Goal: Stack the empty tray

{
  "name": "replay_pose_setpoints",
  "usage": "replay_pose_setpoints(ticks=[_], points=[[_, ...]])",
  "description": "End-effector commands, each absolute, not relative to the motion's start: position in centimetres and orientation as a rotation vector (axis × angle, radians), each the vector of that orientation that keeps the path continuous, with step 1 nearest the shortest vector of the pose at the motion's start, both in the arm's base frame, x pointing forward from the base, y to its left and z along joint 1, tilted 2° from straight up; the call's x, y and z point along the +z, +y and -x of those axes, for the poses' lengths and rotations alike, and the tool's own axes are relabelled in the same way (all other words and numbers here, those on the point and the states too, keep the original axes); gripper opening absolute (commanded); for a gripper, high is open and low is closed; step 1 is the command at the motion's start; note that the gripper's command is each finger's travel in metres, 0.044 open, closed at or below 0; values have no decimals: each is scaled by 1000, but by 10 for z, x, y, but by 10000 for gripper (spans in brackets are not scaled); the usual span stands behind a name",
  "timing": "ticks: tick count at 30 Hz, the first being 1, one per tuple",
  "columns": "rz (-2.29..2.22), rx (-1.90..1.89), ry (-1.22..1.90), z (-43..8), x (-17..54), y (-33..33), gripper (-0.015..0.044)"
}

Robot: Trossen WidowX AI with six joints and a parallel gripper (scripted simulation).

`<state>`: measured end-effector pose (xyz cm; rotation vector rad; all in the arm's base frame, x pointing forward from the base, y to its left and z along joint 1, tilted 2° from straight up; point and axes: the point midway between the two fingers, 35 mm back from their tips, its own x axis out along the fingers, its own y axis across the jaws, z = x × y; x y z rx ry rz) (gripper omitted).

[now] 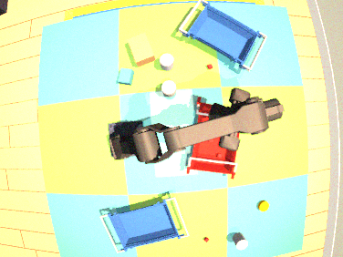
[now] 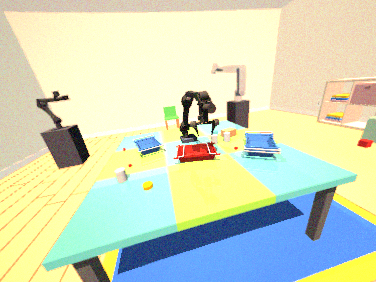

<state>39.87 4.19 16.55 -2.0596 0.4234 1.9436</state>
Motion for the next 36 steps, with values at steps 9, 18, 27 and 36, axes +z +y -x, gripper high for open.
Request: replay_pose_setpoints(ticks=[9,18,27,36], points=[[1528,1459,1015,-337,151,-142,440],[1083,1013,1319,-236,142,-237,440],[579,507,1513,-107,127,-280,440],[185,107,1577,-11,112,-270,440]])
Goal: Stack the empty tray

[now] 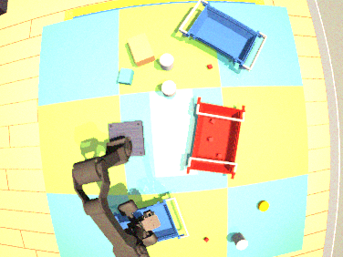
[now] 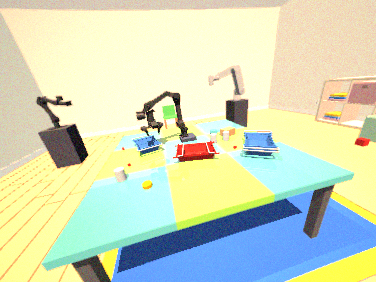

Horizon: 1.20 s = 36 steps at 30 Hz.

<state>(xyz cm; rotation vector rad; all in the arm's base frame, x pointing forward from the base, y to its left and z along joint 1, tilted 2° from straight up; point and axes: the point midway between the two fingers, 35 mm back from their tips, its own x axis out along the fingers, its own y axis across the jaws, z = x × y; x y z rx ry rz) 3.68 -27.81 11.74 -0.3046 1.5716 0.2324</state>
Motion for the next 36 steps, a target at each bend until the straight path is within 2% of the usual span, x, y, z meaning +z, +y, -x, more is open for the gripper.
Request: replay_pose_setpoints(ticks=[1,10,29,36], points=[[180,102,1578,-10,111,-270,440],[180,102,1578,-10,107,-271,440],[180,102,1578,-9,29,-275,440],[180,102,1578,-9,27,-274,440]])
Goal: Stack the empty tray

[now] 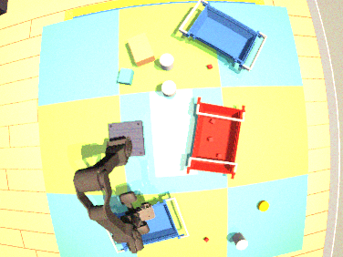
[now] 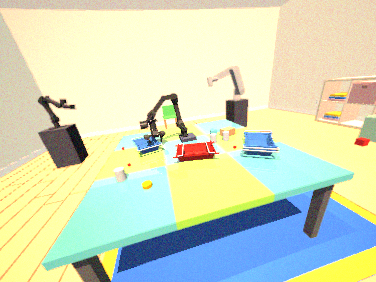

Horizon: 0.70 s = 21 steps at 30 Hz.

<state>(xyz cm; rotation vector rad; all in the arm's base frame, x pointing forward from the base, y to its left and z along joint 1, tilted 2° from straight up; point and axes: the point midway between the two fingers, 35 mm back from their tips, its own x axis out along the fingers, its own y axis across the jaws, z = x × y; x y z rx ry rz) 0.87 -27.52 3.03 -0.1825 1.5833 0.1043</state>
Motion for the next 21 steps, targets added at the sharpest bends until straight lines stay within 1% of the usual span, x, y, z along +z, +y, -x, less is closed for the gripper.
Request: replay_pose_setpoints(ticks=[1,3,17,21], points=[[180,102,1578,-9,27,-274,440],[180,102,1578,-9,27,-274,440],[180,102,1578,-9,27,-274,235],[180,102,1578,-9,27,-274,208]])
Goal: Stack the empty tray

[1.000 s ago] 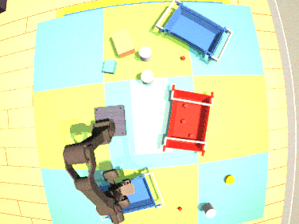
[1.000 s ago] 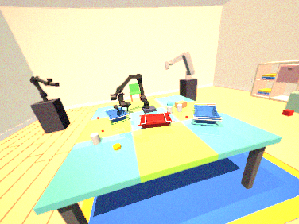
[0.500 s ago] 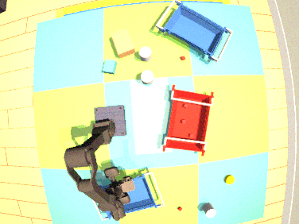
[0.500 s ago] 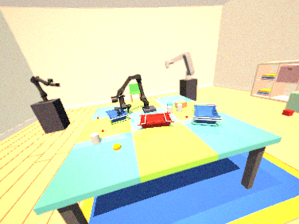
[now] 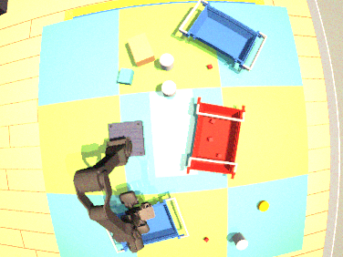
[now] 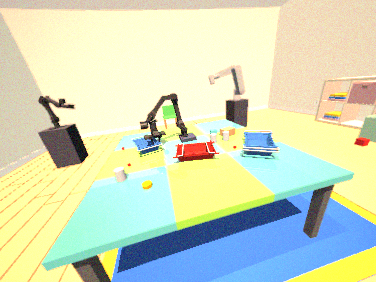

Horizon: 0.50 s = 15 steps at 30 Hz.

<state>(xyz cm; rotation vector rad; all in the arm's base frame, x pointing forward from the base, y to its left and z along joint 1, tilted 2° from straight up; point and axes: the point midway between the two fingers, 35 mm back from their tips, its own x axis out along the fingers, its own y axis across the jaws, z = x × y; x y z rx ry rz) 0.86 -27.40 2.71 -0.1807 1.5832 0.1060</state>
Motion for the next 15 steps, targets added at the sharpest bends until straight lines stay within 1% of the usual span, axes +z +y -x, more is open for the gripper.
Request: replay_pose_setpoints(ticks=[1,15], points=[[180,102,1578,-9,27,-274,201],[180,102,1578,-9,27,-274,108]])
